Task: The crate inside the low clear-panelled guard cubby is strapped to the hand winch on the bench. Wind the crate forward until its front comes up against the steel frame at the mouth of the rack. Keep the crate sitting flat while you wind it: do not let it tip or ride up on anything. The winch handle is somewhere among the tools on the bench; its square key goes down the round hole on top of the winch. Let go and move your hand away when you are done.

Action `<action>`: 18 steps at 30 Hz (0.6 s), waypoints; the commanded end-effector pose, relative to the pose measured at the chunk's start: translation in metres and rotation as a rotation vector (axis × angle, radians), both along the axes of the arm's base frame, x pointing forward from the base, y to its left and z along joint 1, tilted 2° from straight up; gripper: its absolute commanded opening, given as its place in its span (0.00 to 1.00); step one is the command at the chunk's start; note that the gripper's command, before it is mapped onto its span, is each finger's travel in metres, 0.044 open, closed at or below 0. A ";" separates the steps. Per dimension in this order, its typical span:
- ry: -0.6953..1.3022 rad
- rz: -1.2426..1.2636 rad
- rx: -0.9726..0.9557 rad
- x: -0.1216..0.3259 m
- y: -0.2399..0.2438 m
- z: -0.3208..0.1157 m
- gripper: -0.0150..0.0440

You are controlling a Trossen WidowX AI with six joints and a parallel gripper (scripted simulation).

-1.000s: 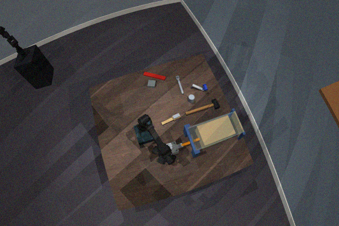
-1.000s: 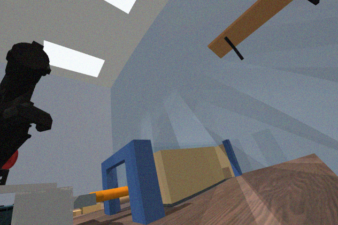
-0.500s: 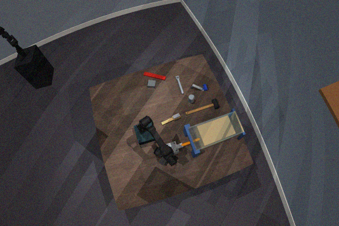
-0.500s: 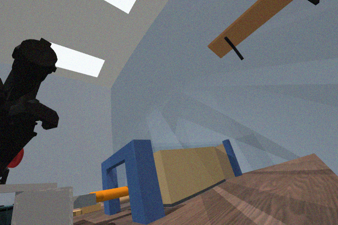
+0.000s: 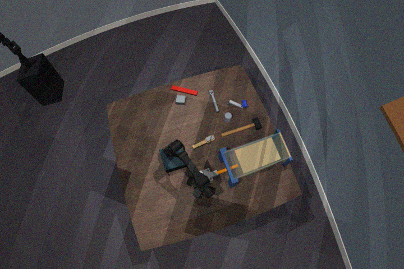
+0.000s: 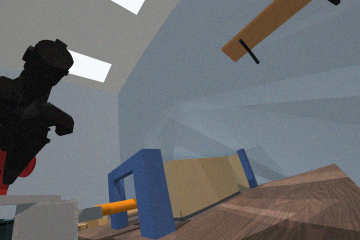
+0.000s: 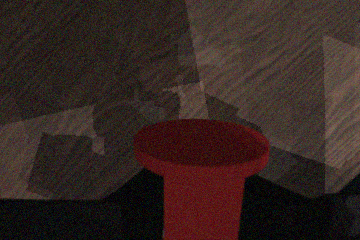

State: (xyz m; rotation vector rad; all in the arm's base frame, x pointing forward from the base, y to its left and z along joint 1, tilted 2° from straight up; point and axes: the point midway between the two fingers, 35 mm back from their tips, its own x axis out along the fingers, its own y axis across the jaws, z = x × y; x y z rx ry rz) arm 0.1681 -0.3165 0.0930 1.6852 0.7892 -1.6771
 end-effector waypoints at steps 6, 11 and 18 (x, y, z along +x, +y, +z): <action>-0.032 0.012 -0.011 0.023 -0.005 0.002 0.25; -0.032 0.012 -0.011 0.029 -0.007 0.002 0.25; -0.033 0.012 -0.011 0.037 -0.008 0.003 0.25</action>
